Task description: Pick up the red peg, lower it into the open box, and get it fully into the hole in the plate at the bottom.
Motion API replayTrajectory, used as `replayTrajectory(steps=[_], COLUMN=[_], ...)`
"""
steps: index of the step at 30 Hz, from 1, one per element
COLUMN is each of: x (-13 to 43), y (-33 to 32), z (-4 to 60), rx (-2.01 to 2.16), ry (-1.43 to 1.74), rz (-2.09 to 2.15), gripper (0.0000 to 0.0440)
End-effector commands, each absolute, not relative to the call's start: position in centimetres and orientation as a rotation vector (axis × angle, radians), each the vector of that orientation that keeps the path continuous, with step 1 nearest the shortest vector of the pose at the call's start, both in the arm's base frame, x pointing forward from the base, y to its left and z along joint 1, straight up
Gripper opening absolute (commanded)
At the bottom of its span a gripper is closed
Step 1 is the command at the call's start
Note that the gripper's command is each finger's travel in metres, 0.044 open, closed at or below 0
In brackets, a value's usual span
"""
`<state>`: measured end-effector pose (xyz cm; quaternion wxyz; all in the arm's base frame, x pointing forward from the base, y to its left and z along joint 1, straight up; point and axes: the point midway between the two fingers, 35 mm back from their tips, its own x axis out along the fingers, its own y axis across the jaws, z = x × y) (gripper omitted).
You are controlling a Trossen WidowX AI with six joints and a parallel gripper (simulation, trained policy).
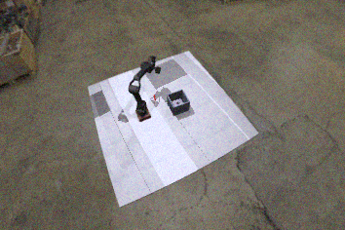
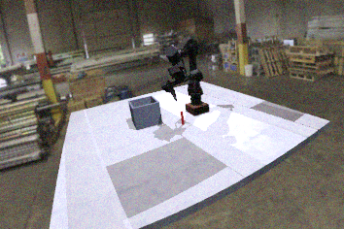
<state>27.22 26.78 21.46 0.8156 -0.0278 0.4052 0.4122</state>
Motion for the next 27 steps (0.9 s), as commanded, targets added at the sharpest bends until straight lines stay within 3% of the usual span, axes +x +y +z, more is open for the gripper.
replayTrajectory(steps=[1,27], x=[27.4,25.5], y=[25.5,17.9], z=[21.3,16.5], rx=[0.009,0.547], ry=[0.915,1.354], rz=[0.804,0.134], gripper=[0.0440,0.0440])
